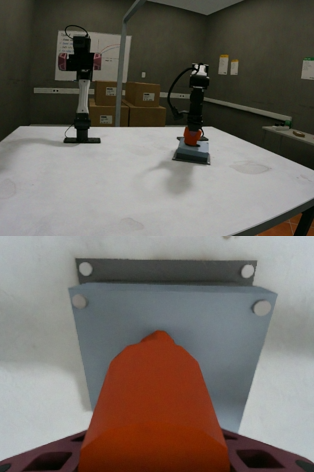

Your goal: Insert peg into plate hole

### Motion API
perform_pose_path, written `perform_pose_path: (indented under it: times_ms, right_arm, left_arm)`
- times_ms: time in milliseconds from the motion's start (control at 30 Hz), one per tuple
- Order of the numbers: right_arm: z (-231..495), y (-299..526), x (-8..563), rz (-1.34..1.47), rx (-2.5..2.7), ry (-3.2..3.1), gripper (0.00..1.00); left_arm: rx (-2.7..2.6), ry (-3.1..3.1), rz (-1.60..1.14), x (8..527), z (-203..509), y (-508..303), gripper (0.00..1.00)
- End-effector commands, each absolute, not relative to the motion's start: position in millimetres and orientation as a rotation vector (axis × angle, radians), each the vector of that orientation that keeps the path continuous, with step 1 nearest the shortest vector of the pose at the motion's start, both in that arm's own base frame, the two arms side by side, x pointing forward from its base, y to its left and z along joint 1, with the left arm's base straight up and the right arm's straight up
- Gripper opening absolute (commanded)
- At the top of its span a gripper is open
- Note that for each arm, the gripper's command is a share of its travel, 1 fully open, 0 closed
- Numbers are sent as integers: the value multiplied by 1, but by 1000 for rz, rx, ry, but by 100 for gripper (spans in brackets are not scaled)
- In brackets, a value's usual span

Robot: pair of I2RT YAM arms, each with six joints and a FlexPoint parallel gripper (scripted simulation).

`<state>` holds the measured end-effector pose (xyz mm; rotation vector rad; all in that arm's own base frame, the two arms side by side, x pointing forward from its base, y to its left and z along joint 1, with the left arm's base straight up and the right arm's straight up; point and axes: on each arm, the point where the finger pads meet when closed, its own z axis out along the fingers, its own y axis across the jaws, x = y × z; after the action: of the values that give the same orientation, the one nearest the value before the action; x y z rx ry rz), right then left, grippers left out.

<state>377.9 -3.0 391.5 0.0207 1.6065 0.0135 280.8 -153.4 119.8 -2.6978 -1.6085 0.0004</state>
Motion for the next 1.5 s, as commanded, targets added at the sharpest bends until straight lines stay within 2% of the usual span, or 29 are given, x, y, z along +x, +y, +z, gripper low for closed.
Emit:
perform_pose_path:
  times_ms: [0, 33, 133, 600, 867, 1100, 1467]
  right_arm:
    - [404, -4, 375, 6, 20, 1572, 100]
    - [404, -4, 375, 6, 20, 1572, 100]
    - [399, -2, 374, 9, 16, 1593, 100]
    - [360, 90, 336, 195, -221, 1721, 100]
    - [328, 183, 256, 432, -564, 1777, 100]
    - [307, 225, 184, 590, -832, 1764, 100]
    - [295, 241, 136, 691, -1009, 1727, 100]
  left_arm:
    - [-2722, -1615, -13, 283, 125, -156, 3]
    - [-2722, -1615, -13, 283, 125, -156, 3]
    - [-2728, -1618, -20, 284, 128, -156, 34]
    - [-2733, -1621, -26, 285, 130, -157, 34]
    - [-2737, -1623, -30, 285, 131, -157, 34]
    - [-2740, -1625, -34, 286, 132, -157, 34]
    - [-2740, -1625, -34, 286, 132, -157, 34]
